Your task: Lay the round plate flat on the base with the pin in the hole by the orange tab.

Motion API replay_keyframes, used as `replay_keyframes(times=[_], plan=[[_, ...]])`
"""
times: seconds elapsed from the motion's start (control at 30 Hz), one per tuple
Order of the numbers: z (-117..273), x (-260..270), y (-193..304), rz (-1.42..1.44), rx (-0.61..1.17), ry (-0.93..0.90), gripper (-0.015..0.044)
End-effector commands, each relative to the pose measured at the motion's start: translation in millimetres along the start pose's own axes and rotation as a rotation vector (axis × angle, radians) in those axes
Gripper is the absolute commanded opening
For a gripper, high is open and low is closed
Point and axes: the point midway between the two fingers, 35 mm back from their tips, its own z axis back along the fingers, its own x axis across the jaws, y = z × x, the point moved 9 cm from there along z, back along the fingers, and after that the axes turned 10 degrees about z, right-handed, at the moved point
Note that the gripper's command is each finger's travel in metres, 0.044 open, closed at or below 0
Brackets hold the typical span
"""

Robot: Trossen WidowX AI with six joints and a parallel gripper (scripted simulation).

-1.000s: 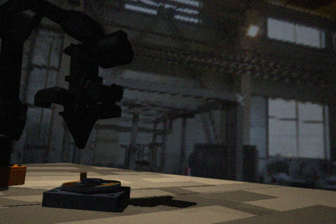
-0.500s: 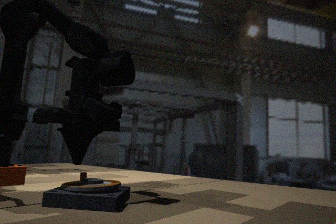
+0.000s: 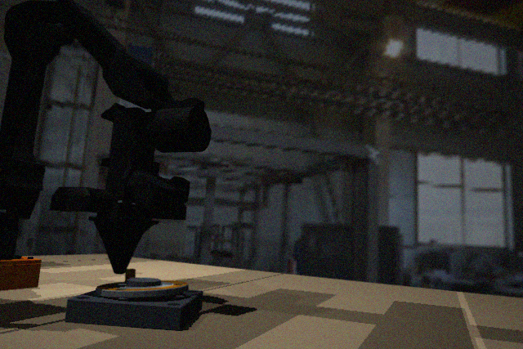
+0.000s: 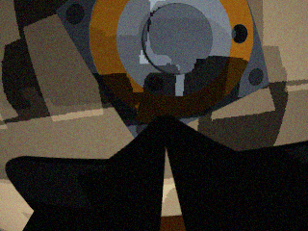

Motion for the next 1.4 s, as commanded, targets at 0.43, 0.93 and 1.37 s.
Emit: replay_keyframes(times=[0.43, 0.93, 1.37], plan=[[-2, 18, -13, -0.001, 0.001, -0.005, 0.0000], [-1, 29, -28, -0.001, 0.000, -0.006, 0.0000], [0, 33, -43, -0.001, -0.001, -0.007, 0.0000]])
